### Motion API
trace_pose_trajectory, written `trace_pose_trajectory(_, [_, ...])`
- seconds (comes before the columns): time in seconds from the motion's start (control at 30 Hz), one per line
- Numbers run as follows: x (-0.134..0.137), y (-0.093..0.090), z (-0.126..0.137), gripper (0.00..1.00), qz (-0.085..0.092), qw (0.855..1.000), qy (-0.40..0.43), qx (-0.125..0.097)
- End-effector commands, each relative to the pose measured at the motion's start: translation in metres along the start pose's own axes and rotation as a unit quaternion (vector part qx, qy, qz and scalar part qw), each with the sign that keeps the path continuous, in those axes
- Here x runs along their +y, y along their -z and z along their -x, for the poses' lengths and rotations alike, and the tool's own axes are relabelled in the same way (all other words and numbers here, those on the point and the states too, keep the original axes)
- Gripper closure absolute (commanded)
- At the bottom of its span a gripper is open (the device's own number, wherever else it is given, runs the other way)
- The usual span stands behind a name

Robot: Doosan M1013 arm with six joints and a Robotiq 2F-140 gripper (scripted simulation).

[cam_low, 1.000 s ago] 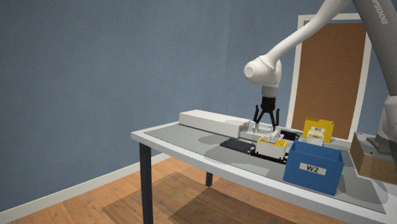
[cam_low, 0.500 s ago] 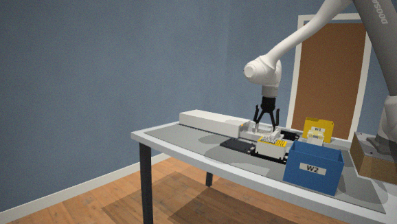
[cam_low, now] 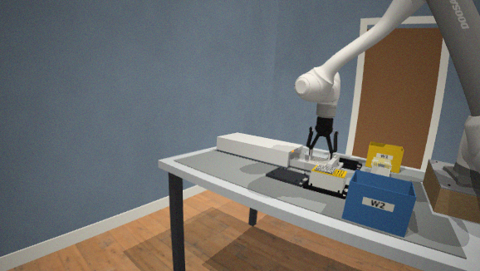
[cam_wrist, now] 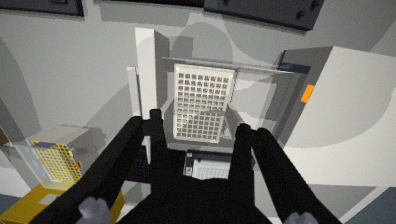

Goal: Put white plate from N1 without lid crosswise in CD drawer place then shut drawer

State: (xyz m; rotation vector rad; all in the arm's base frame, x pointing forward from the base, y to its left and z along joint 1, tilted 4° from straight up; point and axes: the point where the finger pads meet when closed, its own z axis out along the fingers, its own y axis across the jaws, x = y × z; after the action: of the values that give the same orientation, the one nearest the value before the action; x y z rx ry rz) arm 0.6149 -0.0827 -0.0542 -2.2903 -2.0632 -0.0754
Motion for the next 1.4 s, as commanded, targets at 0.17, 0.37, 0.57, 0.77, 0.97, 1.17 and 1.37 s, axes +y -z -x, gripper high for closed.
trace_pose_trajectory(0.17, [0.0000,0.0001,-0.0001,1.00,0.000,1.000,0.000,0.000])
trace_pose_trajectory(0.37, [0.0000,-0.0012,-0.0001,1.00,0.000,1.000,0.000,0.000])
trace_pose_trajectory(0.57, [0.0000,-0.0025,-0.0001,1.00,0.000,1.000,0.000,0.000])
trace_pose_trajectory(0.77, [0.0000,-0.0045,-0.0001,1.00,0.000,1.000,0.000,0.000])
trace_pose_trajectory(0.97, [0.0000,-0.0065,-0.0001,1.00,0.000,1.000,0.000,0.000])
trace_pose_trajectory(1.17, [0.0000,-0.0079,-0.0001,1.00,0.000,1.000,0.000,0.000])
trace_pose_trajectory(1.37, [0.0000,-0.0099,-0.0001,1.00,0.000,1.000,0.000,0.000])
